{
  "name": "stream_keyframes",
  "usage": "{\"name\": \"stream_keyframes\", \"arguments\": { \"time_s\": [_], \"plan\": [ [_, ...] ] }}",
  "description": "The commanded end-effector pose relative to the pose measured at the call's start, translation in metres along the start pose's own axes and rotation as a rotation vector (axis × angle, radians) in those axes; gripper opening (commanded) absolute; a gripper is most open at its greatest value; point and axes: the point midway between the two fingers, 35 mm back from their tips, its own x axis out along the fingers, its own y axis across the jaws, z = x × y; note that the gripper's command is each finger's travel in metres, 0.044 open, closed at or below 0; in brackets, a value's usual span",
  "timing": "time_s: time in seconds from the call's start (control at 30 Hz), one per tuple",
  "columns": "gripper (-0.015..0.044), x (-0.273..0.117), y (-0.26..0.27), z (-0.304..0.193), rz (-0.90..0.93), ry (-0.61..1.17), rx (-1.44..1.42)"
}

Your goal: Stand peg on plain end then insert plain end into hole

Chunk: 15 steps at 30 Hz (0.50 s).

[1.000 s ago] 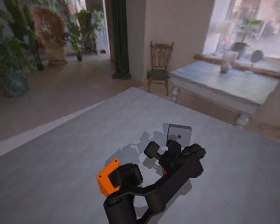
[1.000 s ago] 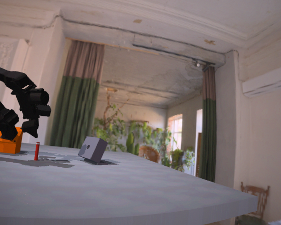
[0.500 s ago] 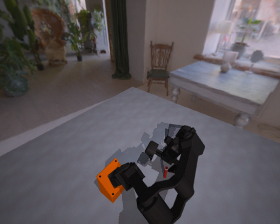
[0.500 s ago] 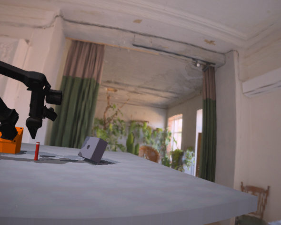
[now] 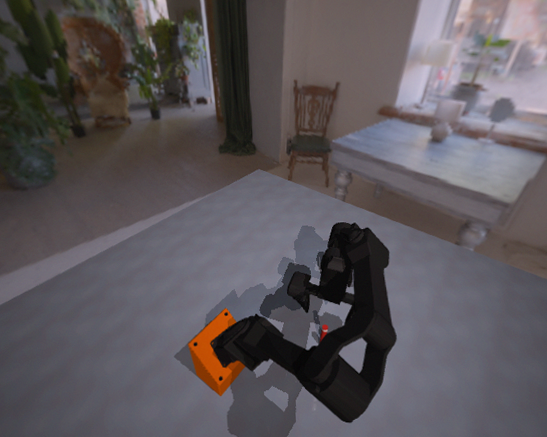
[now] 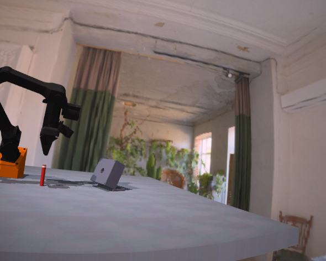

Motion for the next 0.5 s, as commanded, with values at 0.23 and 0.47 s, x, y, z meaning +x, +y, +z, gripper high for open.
{"name": "stream_keyframes", "arguments": {
  "time_s": [0.23,0.47],
  "plan": [
    [0.044,-0.001,-0.0015,0.0017,-0.015,-0.004,0.117],
    [0.044,0.0001,-0.0015,0.0017,-0.015,-0.005,0.297]
  ]
}}
